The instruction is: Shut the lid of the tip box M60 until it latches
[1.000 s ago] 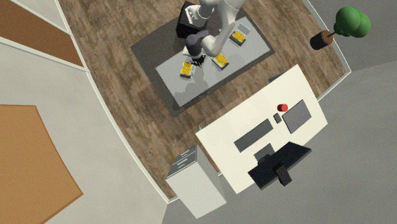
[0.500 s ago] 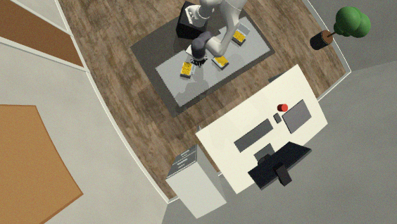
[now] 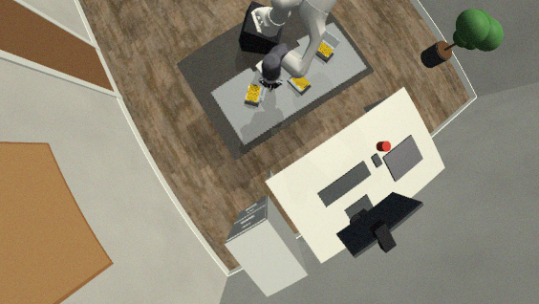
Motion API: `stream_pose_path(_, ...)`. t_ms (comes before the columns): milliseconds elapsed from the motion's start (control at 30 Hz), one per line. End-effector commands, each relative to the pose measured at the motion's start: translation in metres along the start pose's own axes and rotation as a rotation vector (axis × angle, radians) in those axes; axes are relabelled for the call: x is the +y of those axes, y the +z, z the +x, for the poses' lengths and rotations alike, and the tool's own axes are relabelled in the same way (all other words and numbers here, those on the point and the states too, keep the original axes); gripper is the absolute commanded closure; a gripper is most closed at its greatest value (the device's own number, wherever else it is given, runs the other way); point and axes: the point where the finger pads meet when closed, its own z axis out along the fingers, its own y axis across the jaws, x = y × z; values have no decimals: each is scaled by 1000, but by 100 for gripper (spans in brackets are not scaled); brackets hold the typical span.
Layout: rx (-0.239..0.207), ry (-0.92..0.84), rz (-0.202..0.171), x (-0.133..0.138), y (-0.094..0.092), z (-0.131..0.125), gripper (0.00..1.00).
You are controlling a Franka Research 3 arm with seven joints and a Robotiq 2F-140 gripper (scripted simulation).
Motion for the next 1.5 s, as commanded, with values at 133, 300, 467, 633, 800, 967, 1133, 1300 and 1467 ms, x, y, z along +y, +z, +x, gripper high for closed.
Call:
stream_pose_path(133, -5, 126, 6, -2, -1, -2, 100)
stream_pose_path(300, -5, 126, 6, -2, -1, -2, 100)
stream_pose_path(467, -5, 126, 6, -2, -1, -2, 100)
stream_pose_path(633, -5, 126, 6, -2, -1, -2, 100)
stream_pose_path(800, -5, 126, 6, -2, -1, -2, 100)
stream_pose_path(967, -5, 126, 6, -2, -1, -2, 100)
stream_pose_path(1133, -5, 126, 6, -2, -1, -2, 100)
stream_pose_path(1300, -5, 126, 6, -2, -1, -2, 100)
stream_pose_path(1467, -5, 226, 6, -2, -1, -2, 100)
